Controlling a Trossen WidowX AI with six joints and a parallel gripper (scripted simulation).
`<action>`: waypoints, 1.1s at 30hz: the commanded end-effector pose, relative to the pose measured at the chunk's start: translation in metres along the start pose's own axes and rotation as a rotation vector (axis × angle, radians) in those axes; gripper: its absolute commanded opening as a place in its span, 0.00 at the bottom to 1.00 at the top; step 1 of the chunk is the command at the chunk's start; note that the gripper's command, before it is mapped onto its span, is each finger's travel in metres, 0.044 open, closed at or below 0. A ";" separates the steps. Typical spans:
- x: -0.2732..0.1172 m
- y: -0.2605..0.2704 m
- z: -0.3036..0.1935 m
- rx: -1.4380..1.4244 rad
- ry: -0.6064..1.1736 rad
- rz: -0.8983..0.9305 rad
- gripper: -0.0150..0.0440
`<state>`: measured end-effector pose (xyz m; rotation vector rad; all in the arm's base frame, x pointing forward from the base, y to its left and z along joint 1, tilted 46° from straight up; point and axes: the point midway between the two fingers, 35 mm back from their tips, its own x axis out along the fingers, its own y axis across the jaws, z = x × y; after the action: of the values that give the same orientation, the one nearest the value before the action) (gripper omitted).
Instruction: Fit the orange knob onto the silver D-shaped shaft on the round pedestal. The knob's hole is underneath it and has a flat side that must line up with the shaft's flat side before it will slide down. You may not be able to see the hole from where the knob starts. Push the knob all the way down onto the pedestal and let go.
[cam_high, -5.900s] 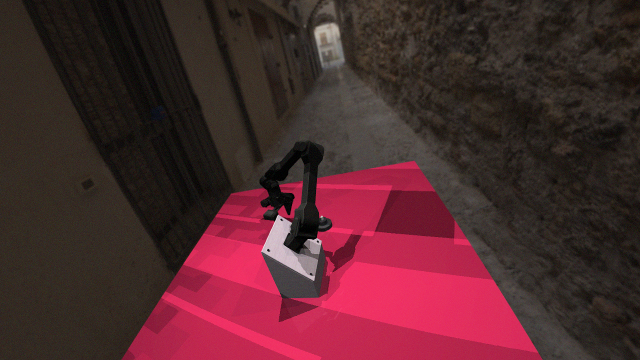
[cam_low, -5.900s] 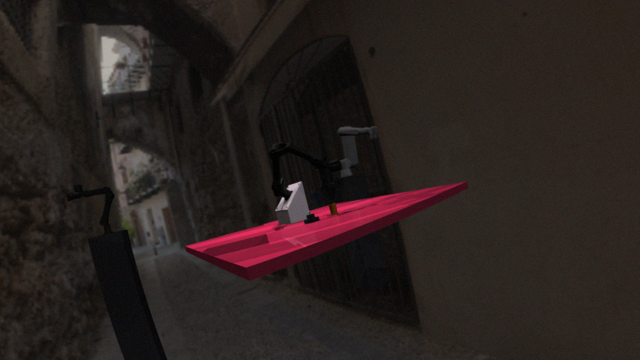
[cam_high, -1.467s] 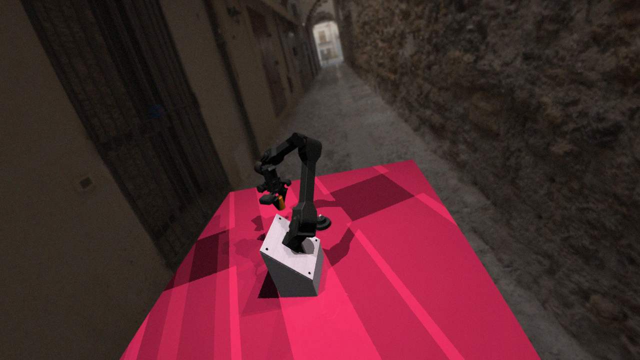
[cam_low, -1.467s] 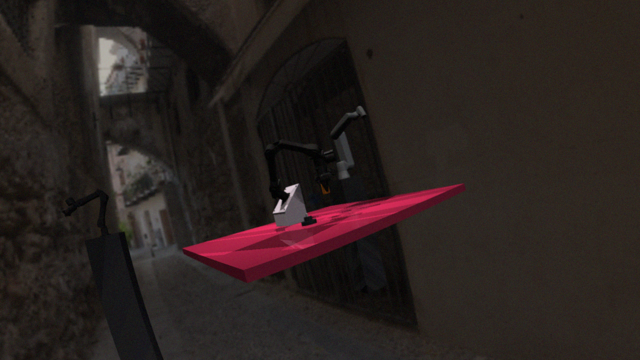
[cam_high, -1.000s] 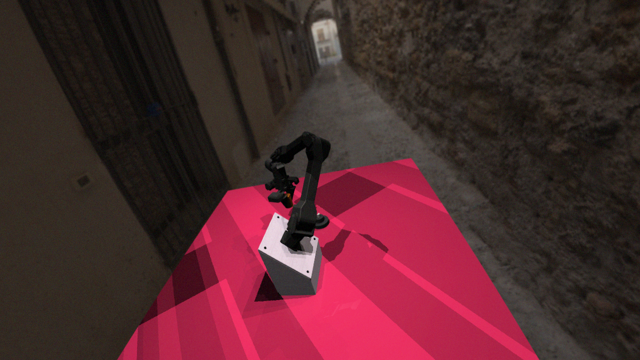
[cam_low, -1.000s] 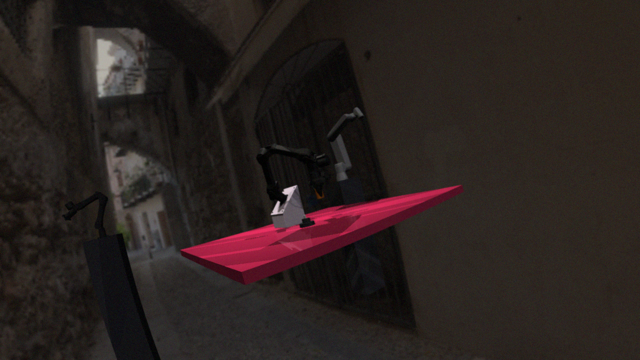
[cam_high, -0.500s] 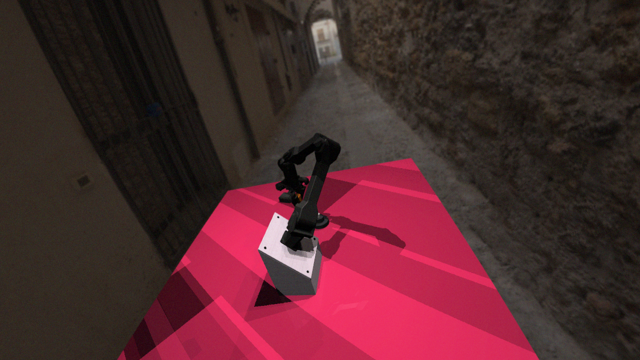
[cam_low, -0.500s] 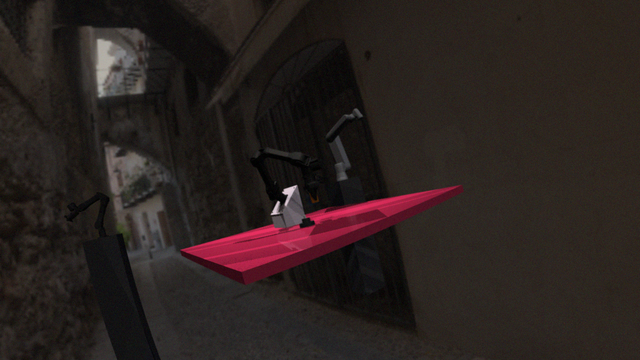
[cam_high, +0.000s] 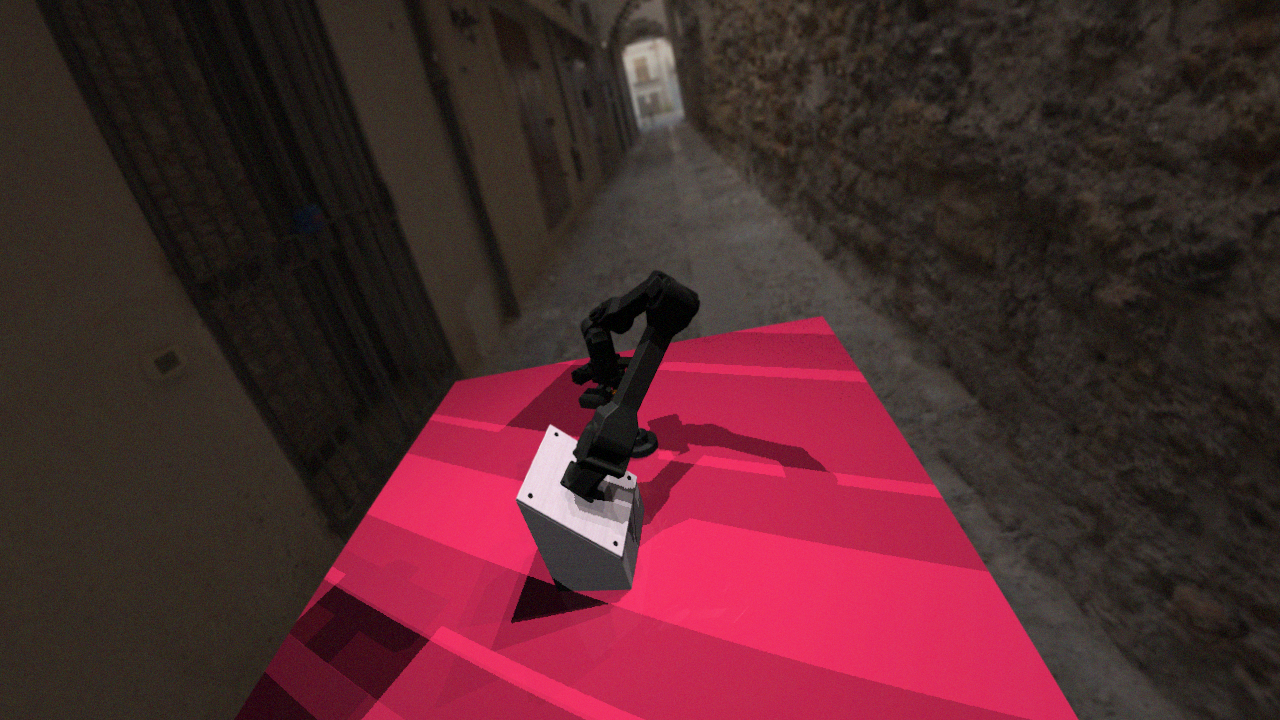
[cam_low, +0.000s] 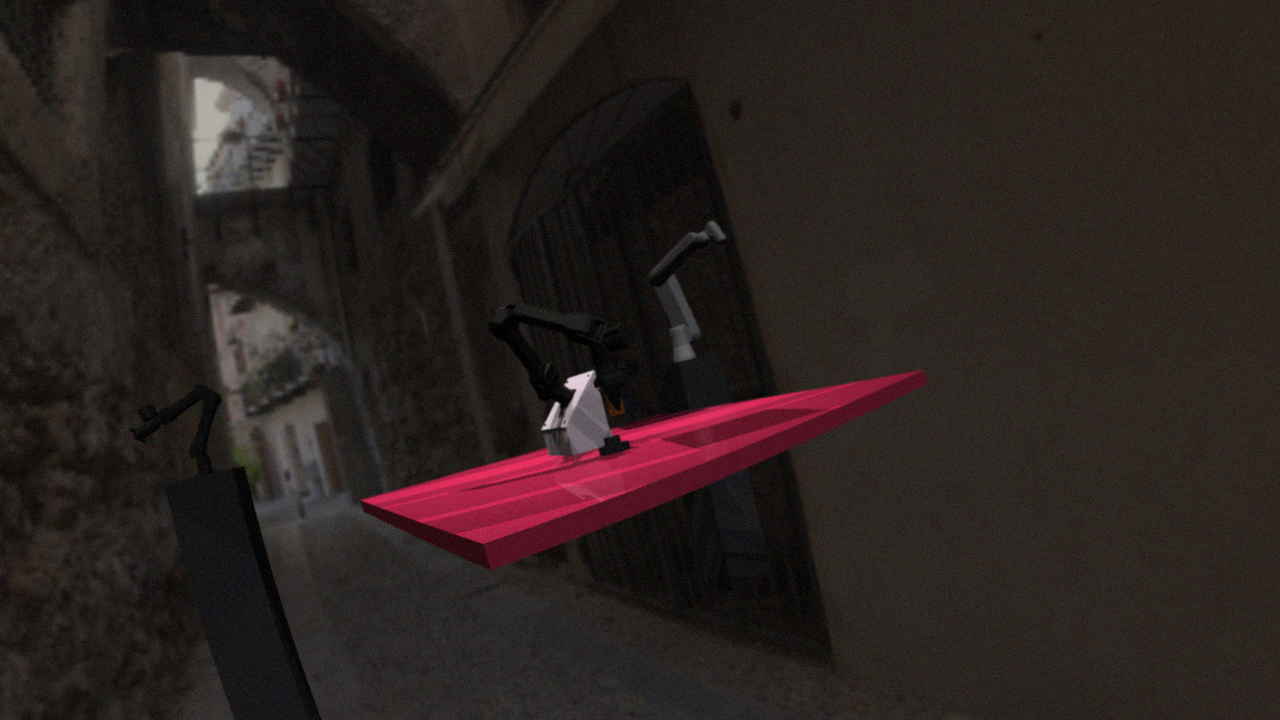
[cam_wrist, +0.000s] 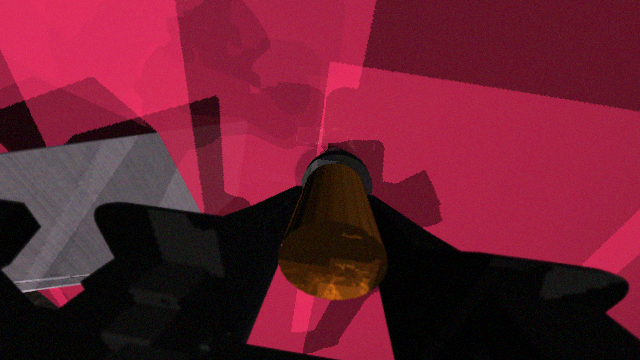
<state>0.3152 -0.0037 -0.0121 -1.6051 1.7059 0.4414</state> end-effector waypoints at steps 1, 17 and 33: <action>0.003 -0.002 -0.011 -0.001 0.008 -0.004 0.25; 0.011 -0.006 -0.035 -0.113 0.022 -0.003 0.25; 0.011 -0.006 -0.035 -0.588 0.023 0.002 0.25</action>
<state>0.3118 -0.0368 0.0051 -1.9637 1.6952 0.9289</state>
